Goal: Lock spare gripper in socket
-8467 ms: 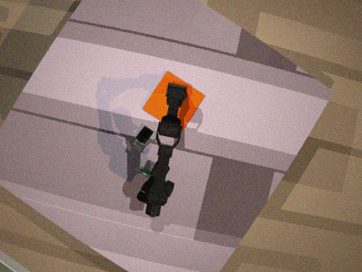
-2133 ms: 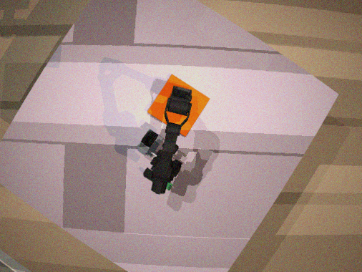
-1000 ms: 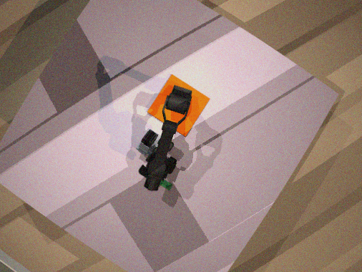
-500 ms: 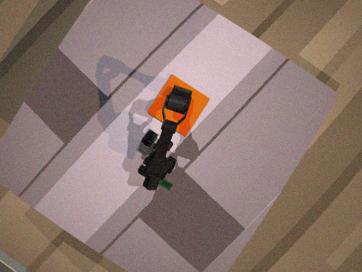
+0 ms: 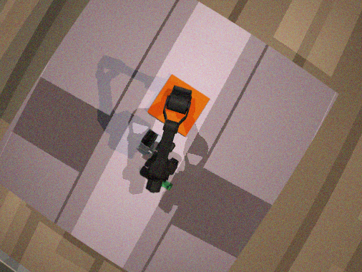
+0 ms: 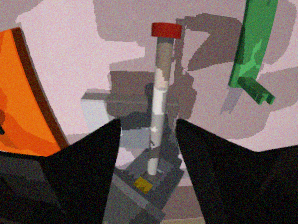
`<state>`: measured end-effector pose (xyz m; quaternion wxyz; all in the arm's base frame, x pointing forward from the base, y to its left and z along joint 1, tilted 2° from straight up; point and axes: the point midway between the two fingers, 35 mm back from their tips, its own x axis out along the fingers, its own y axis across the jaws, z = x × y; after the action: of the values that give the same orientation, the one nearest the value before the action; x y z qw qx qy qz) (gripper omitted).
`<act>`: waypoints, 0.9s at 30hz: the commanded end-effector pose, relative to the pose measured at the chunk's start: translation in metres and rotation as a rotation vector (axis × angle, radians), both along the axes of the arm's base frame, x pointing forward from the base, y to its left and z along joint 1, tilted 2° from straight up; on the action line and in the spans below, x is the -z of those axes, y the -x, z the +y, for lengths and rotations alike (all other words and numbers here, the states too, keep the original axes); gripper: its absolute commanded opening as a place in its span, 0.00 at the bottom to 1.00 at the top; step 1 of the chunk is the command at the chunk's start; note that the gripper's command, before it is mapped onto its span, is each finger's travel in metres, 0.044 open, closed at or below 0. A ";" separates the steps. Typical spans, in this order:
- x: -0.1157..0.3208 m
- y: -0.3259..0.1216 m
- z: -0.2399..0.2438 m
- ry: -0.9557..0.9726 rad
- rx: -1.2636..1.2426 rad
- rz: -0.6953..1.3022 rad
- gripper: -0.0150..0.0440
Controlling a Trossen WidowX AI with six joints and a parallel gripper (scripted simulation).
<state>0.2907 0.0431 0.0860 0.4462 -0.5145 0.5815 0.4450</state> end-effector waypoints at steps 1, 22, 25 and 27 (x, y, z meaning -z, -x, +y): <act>-0.007 0.000 0.005 -0.002 0.000 -0.001 0.59; -0.047 -0.001 0.031 0.011 -0.003 0.006 0.59; -0.053 -0.001 0.035 0.013 -0.003 0.007 0.59; -0.057 -0.001 0.037 0.014 -0.004 0.007 0.59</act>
<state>0.2916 0.0758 0.1377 0.4388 -0.5177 0.5858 0.4430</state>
